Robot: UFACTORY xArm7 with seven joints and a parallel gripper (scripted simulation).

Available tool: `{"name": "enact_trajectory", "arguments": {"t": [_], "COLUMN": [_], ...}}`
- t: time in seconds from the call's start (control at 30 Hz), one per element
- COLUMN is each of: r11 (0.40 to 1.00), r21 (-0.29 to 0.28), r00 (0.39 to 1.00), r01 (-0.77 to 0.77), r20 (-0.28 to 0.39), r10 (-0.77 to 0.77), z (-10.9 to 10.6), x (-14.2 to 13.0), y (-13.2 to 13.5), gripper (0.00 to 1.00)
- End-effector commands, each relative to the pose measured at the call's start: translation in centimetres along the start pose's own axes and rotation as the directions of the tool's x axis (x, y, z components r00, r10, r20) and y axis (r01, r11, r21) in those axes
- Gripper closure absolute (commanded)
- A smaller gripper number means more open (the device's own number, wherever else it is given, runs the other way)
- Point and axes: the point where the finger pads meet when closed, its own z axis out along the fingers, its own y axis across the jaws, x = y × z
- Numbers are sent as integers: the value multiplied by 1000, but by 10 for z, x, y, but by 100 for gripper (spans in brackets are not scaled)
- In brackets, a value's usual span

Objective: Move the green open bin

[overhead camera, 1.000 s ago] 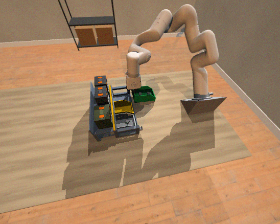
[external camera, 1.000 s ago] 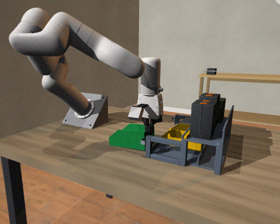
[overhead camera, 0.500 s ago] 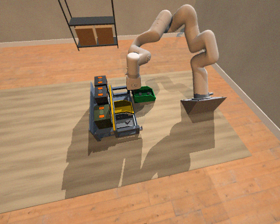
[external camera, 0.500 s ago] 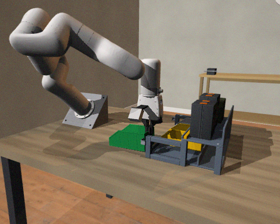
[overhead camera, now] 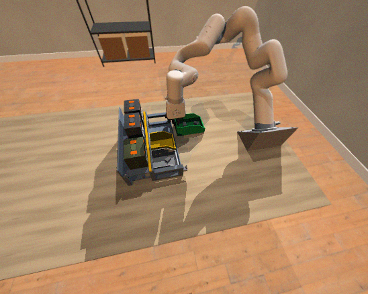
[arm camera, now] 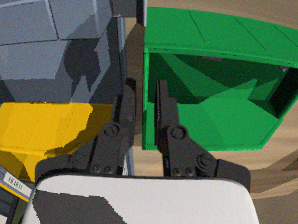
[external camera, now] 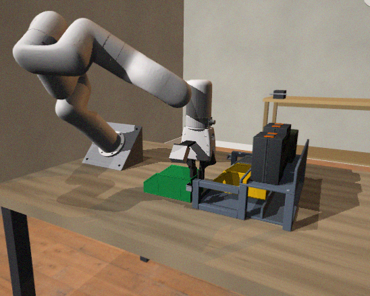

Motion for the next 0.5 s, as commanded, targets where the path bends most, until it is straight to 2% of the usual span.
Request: {"name": "enact_trajectory", "arguments": {"t": [0.0,0.47], "r11": [1000,1000], "r21": [4,4], "r00": [1000,1000], "r01": [1,1], "r20": [1,1], "r10": [-1,-1], "z": [-2,-2], "x": [-1,-1], "y": [-1,-1], "gripper": [67,67]}}
